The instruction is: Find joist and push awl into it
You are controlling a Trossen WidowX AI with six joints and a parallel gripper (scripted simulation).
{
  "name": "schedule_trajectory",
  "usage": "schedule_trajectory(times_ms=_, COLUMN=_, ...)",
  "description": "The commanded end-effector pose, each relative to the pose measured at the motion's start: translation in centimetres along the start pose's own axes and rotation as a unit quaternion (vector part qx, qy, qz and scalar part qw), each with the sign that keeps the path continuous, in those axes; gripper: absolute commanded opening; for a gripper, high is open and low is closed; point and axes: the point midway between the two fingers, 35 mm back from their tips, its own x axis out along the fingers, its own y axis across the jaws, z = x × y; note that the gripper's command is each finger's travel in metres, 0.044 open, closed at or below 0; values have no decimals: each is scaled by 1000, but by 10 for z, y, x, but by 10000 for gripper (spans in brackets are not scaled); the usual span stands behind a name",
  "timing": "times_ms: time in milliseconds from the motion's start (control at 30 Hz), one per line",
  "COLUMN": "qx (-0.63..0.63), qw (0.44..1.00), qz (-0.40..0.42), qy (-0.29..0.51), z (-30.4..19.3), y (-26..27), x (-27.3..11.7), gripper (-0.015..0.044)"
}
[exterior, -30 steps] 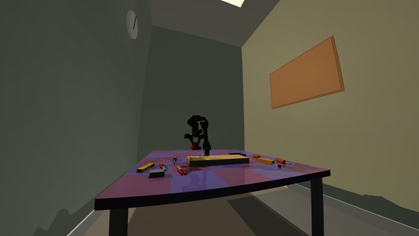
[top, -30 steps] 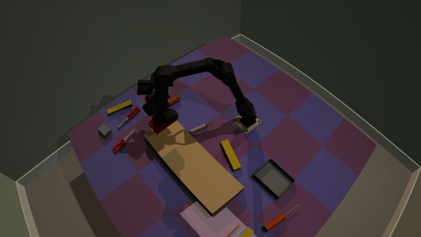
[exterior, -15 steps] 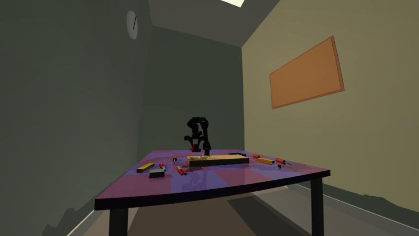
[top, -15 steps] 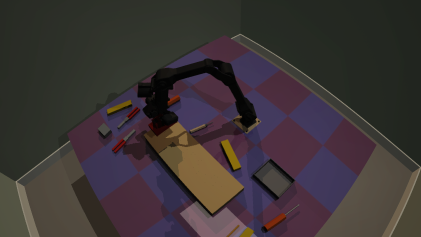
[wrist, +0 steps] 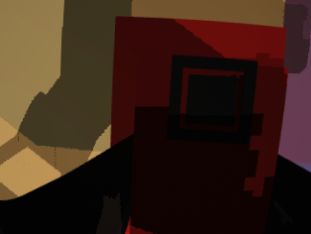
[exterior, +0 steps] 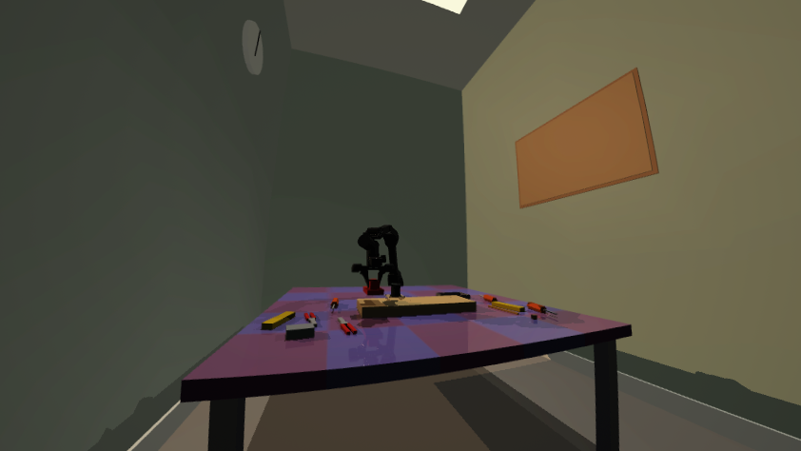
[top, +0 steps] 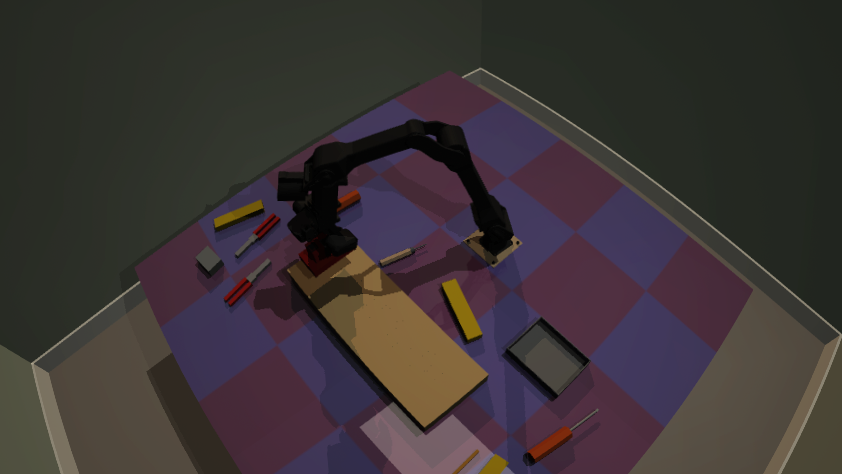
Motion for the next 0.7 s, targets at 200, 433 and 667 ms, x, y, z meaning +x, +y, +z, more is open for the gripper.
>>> schedule_trajectory(times_ms=200, qx=1, qw=1000, qz=-2, qy=0, z=-4, y=0, x=12, gripper=0)
schedule_trajectory(times_ms=433, qx=1, qw=1000, qz=-2, qy=0, z=-6, y=0, x=18, gripper=0)
schedule_trajectory(times_ms=667, qx=1, qw=1000, qz=-2, qy=0, z=-9, y=0, x=28, gripper=0)
